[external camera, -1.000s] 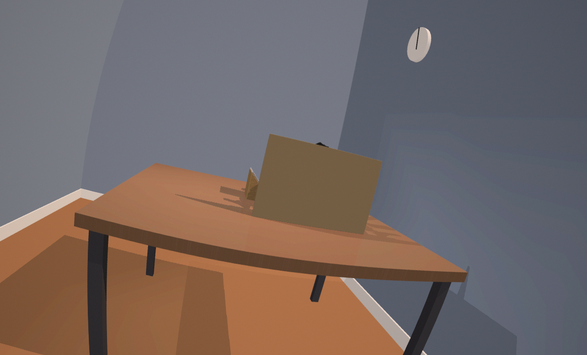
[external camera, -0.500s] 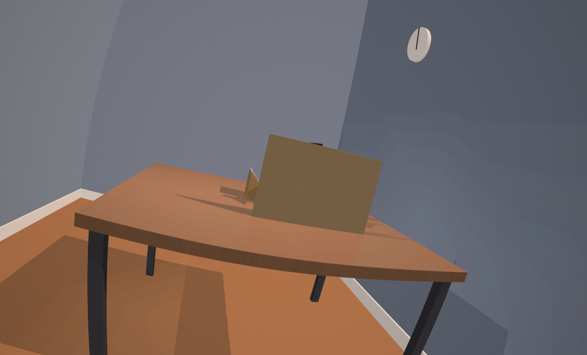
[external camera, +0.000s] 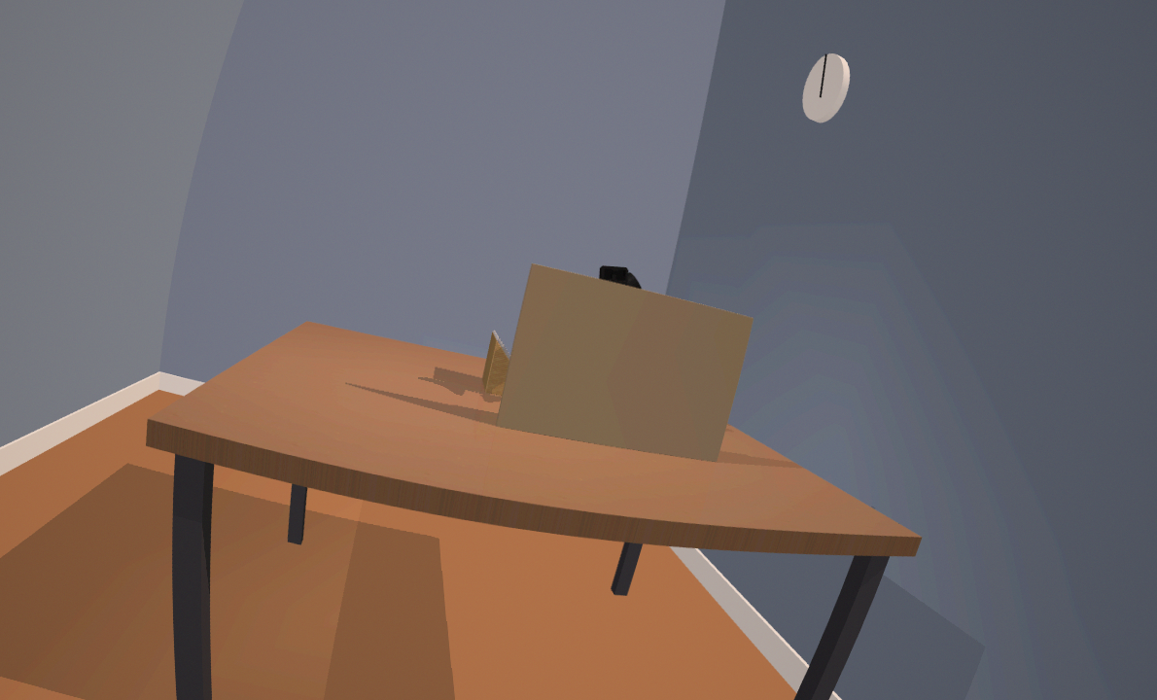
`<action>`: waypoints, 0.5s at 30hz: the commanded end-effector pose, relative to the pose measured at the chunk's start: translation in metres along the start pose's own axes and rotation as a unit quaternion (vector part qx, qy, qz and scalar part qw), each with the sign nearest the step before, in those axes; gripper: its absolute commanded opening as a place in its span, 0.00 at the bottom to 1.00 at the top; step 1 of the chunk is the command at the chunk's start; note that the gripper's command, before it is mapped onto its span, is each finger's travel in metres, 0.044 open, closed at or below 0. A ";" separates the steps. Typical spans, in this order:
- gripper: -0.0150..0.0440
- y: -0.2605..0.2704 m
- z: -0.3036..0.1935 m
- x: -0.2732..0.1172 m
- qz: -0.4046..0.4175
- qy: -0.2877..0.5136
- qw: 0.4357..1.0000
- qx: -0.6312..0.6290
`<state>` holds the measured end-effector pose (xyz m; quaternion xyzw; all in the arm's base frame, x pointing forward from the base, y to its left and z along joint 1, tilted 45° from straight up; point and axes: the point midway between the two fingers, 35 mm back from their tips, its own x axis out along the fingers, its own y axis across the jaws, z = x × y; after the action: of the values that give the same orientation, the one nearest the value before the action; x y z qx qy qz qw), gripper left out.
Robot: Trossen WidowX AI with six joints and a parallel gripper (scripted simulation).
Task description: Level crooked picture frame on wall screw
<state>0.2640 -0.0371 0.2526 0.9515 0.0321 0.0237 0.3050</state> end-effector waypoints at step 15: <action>0.69 0.021 -0.004 -0.016 0.000 0.003 1.000 0.003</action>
<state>0.2498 -0.0534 0.2668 0.9519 0.0309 0.0256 0.3039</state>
